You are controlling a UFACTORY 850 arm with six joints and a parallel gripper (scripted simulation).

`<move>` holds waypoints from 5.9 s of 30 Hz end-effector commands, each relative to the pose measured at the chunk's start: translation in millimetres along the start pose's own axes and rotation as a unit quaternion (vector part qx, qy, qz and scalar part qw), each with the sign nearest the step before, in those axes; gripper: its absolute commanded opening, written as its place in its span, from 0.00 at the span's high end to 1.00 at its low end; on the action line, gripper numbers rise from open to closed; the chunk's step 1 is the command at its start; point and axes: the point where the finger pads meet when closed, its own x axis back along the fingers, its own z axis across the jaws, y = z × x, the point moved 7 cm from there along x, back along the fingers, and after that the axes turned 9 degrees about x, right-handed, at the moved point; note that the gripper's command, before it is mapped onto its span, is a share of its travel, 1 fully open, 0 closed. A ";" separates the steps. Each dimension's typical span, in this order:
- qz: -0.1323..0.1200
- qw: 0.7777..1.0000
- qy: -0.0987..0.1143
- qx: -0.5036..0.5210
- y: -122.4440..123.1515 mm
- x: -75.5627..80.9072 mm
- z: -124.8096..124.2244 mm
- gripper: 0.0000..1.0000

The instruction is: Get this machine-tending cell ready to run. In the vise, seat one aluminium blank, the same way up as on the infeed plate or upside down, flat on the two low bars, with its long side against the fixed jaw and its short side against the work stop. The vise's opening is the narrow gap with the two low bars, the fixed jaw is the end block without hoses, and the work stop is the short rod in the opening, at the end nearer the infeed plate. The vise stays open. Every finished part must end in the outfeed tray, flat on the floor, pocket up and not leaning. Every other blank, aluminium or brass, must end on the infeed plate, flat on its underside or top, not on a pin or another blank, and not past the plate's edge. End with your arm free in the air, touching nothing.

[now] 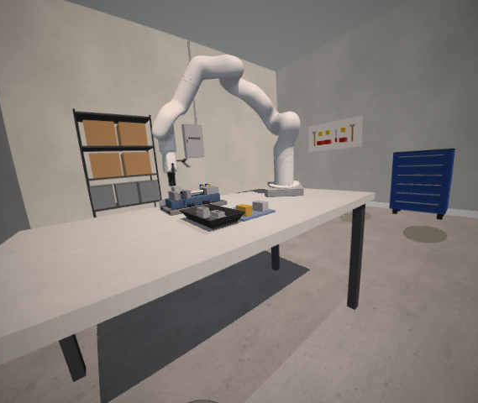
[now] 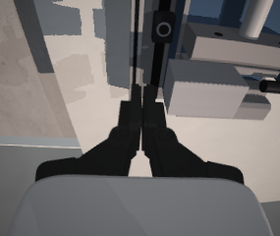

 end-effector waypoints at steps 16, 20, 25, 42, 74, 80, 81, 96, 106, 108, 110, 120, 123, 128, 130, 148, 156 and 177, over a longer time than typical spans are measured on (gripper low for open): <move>-0.001 1.000 -0.001 0.000 0.7 0.2 -0.4 1.00; -0.001 1.000 -0.001 0.000 0.7 -0.8 -0.4 1.00; -0.001 1.000 -0.001 0.000 0.7 -2.7 -0.4 1.00; -0.001 1.000 -0.001 0.000 0.7 -9.8 -0.4 1.00; -0.001 1.000 -0.001 0.000 0.7 -14.9 -0.4 1.00; -0.001 1.000 -0.001 0.000 0.7 -14.9 -0.4 1.00; -0.001 1.000 -0.001 0.000 0.7 -14.9 -0.4 1.00; -0.001 1.000 -0.001 0.000 0.8 -14.9 -0.3 1.00; -0.001 1.000 -0.001 0.000 0.8 -14.9 -0.1 1.00; -0.001 1.000 -0.001 0.000 0.8 -14.9 -0.1 1.00; -0.001 1.000 -0.001 0.000 0.8 -14.9 0.0 1.00; -0.001 1.000 -0.001 0.000 0.9 -14.9 0.4 1.00; -0.001 1.000 -0.001 0.000 0.9 -14.9 0.6 1.00; -0.001 1.000 -0.001 0.000 1.0 -14.9 1.0 1.00; -0.001 1.000 -0.001 0.000 1.0 -14.9 1.2 1.00; -0.001 1.000 -0.001 0.000 1.3 -14.9 3.1 1.00; -0.001 1.000 -0.001 0.000 1.4 -14.9 4.1 1.00; -0.001 1.000 -0.001 0.000 2.0 -14.9 7.9 1.00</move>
